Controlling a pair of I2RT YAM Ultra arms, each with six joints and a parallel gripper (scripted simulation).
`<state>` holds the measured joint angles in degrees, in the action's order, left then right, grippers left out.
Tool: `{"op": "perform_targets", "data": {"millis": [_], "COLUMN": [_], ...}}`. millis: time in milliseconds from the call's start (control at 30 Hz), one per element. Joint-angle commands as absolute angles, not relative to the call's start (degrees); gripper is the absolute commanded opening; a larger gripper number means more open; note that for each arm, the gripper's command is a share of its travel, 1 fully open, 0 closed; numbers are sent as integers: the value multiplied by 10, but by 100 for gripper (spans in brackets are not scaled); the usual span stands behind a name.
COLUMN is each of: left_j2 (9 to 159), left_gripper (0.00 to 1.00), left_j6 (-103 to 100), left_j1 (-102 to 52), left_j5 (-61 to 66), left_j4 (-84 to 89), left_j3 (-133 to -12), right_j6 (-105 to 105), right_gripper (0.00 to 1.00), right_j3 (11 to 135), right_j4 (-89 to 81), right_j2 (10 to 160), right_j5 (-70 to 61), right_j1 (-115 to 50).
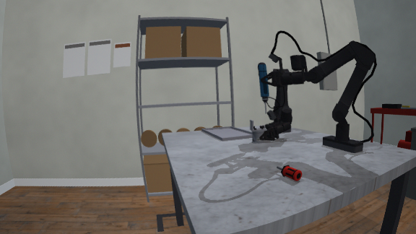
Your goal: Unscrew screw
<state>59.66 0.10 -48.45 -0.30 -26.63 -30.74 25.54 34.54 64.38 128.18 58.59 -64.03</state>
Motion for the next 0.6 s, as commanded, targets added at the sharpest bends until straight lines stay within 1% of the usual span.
{"op": "perform_targets", "data": {"millis": [0, 567], "left_j2": [593, 634], "left_gripper": [42, 42], "left_j6": [-2, -2], "left_j1": [-482, -481], "left_j5": [-5, -4], "left_j4": [-321, -344], "left_j3": [-336, -356], "right_j6": [256, 256], "right_gripper": [59, 59], "right_j3": [347, 347], "right_j4": [645, 645], "right_j2": [1278, 1278], "right_j5": [586, 586], "right_j1": [-640, -640]}}
